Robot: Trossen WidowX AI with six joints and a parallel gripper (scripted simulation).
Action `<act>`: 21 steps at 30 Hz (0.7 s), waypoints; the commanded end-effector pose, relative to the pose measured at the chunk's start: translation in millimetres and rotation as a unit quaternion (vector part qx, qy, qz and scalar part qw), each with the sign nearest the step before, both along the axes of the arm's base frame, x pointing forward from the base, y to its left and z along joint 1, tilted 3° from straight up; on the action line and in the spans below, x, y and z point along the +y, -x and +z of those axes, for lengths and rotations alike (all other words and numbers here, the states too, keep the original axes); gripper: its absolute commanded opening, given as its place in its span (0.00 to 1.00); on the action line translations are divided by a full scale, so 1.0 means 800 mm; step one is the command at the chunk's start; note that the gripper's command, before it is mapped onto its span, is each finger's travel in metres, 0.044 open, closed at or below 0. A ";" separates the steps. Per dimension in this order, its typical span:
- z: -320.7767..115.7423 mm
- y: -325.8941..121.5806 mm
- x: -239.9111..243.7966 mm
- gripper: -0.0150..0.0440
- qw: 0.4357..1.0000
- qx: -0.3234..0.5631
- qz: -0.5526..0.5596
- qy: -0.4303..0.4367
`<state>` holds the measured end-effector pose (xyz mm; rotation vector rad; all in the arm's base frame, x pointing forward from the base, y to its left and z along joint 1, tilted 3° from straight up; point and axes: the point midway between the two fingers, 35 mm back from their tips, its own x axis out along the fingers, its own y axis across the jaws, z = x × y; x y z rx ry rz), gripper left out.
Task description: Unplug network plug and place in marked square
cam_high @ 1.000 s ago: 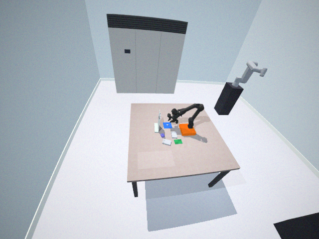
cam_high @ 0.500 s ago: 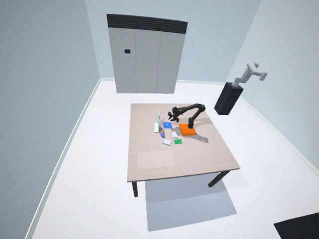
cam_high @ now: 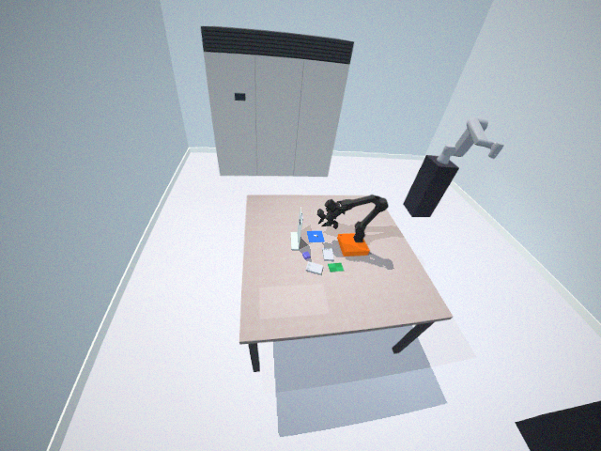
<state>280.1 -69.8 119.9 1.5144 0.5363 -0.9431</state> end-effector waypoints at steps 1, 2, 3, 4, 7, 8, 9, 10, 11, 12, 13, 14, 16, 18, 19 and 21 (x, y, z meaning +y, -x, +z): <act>0.021 -0.005 -0.001 0.52 1.000 -0.007 -0.002 0.001; 0.026 -0.005 -0.001 0.52 1.000 -0.007 -0.002 0.002; 0.030 -0.006 0.000 0.52 1.000 -0.007 -0.002 0.002; 0.034 -0.006 0.000 0.52 1.000 -0.007 -0.002 0.002; 0.046 -0.006 0.000 0.52 1.000 -0.008 -0.002 0.002; 0.050 -0.006 0.000 0.52 1.000 -0.008 -0.002 0.002; 0.054 -0.006 0.000 0.52 1.000 -0.008 -0.002 0.002; 0.059 -0.006 0.001 0.52 1.000 -0.008 -0.002 0.002; 0.063 -0.006 0.001 0.52 1.000 -0.008 -0.002 0.002; 0.067 -0.006 0.001 0.52 1.000 -0.008 -0.002 0.002; 0.071 -0.006 0.001 0.52 1.000 -0.009 -0.002 0.002; 0.075 -0.005 0.001 0.52 1.000 -0.009 -0.003 0.002; 0.083 -0.004 0.002 0.52 1.000 -0.009 -0.003 0.002; 0.092 -0.003 0.003 0.52 1.000 -0.009 -0.003 0.002; 0.096 -0.003 0.003 0.52 1.000 -0.009 -0.003 0.002; 0.104 -0.002 0.003 0.52 1.000 -0.010 -0.003 0.002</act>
